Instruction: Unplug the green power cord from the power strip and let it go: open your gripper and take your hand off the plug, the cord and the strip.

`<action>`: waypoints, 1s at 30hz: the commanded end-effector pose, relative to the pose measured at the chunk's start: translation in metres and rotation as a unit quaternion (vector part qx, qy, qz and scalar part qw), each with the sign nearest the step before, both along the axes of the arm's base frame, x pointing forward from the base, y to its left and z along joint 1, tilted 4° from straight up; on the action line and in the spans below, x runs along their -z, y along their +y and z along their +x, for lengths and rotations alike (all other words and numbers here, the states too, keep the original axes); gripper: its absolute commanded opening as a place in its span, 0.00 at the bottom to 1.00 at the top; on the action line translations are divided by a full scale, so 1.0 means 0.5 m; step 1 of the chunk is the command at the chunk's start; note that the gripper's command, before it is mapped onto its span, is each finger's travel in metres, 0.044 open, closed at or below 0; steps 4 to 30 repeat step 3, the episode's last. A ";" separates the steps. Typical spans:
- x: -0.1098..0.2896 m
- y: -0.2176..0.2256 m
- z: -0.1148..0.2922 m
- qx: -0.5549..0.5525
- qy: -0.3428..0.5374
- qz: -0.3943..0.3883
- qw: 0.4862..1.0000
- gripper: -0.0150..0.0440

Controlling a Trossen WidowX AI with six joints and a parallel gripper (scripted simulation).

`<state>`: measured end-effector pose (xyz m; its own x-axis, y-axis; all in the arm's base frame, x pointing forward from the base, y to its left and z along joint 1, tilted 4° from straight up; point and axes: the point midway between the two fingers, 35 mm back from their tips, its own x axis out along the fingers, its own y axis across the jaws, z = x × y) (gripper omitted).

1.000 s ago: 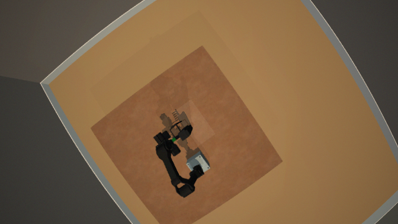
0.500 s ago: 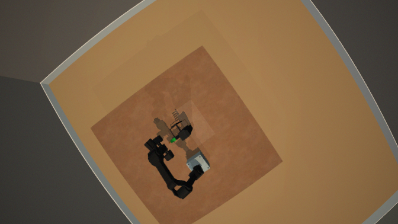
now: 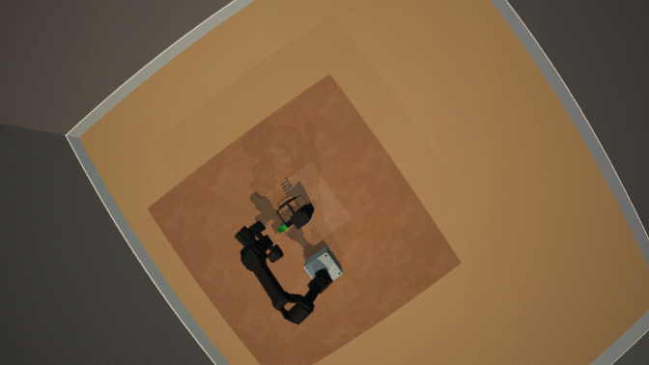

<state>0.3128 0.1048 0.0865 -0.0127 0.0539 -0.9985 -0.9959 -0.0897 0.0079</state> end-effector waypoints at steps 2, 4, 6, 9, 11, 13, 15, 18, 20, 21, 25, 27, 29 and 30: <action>0.000 0.001 -0.001 0.002 0.002 0.001 1.000 1.00; 0.000 0.001 -0.001 0.002 0.002 0.001 1.000 1.00; 0.000 0.001 -0.001 0.002 0.002 0.001 1.000 1.00; 0.000 0.001 -0.001 0.002 0.002 0.001 1.000 1.00; 0.000 0.001 -0.001 0.002 0.002 0.001 1.000 1.00; 0.000 0.001 -0.001 0.002 0.002 0.001 1.000 1.00; 0.000 0.001 -0.001 0.002 0.002 0.001 1.000 1.00; 0.000 0.001 -0.001 0.002 0.002 0.001 1.000 1.00; 0.000 0.001 -0.001 0.002 0.002 0.001 1.000 1.00; 0.000 0.001 -0.001 0.002 0.002 0.001 1.000 1.00; 0.000 0.001 -0.001 0.002 0.002 0.001 1.000 1.00; 0.000 0.001 -0.001 0.002 0.002 0.001 1.000 1.00; 0.000 0.001 -0.001 0.002 0.002 0.001 1.000 1.00; 0.000 0.001 -0.001 0.002 0.002 0.001 1.000 1.00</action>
